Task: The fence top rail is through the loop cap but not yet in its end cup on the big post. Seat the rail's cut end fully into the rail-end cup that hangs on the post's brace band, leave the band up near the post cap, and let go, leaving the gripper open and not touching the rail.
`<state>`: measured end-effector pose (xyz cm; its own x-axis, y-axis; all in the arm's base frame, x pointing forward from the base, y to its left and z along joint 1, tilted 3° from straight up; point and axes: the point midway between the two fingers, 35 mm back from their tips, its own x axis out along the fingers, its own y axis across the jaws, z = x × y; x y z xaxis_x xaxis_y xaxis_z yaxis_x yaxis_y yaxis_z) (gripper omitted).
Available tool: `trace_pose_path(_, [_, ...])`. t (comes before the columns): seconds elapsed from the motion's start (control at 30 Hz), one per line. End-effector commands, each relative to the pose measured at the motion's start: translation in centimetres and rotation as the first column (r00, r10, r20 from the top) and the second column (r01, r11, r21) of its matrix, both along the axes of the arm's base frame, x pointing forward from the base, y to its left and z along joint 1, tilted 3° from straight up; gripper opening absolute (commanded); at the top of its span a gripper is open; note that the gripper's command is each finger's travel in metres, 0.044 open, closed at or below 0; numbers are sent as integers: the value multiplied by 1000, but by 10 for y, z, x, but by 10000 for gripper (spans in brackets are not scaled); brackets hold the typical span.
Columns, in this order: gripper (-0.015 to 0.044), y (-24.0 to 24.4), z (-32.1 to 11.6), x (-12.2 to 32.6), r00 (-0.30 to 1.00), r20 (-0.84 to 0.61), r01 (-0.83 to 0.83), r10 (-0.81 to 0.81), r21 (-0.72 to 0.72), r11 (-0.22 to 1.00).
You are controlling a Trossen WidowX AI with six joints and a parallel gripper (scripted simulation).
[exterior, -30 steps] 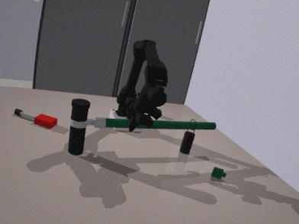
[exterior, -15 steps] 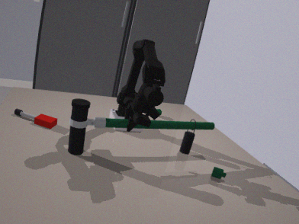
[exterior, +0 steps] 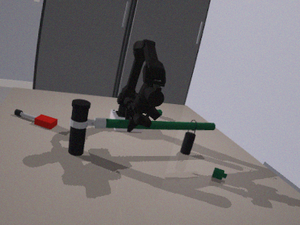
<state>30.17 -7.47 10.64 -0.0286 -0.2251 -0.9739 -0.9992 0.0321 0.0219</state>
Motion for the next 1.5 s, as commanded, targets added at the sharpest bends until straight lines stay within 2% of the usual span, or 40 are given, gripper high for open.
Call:
trace_pose_path(0.0, [210,0,0,0,1000,1,0,0,0,1000])
trace_pose_path(0.3, [440,20,22,0,1000,1,0,0,2,1000])
trace_pose_path(0.47, [440,38,41,-2,1000,0,-1,1,3,1000])
trace_pose_path(0.8, [440,38,39,-3,1000,-17,-7,7,1,1000])
trace_pose_path(1.07, [440,49,85,-6,1000,-17,-7,7,2,1000])
trace_pose_path(1.47, [440,49,85,-6,1000,-17,-7,7,2,1000])
